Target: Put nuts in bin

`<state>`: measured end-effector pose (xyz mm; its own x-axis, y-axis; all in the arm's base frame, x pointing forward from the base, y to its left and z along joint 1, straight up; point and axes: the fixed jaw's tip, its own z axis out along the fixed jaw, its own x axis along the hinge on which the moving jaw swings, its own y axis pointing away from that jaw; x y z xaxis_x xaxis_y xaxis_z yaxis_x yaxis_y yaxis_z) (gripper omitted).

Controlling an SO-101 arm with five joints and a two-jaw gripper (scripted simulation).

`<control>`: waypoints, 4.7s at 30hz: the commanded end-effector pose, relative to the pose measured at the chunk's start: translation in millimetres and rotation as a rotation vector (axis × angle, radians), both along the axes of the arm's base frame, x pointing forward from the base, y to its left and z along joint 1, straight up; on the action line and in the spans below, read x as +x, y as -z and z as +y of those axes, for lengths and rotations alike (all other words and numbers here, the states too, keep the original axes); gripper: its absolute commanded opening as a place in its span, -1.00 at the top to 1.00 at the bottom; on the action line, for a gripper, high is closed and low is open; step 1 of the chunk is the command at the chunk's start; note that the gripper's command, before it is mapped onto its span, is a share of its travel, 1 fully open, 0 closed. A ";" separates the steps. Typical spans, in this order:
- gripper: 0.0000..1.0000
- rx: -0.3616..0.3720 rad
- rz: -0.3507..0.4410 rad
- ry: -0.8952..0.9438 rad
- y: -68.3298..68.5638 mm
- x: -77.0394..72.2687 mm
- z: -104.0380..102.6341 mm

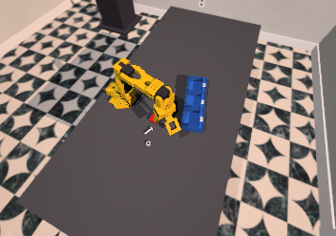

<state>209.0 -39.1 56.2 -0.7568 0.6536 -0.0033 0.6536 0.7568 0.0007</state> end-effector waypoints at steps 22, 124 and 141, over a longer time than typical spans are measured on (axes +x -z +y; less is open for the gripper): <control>0.55 -0.008 -0.037 0.022 -10.4 -5.4 -5.0; 0.93 -0.001 -0.008 0.014 47.6 -5.4 -4.7; 1.00 -0.001 -0.008 0.014 47.6 -5.4 -4.7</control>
<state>201.5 -42.1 6.5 -0.7465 0.6654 0.0058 0.6654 0.7465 -0.0043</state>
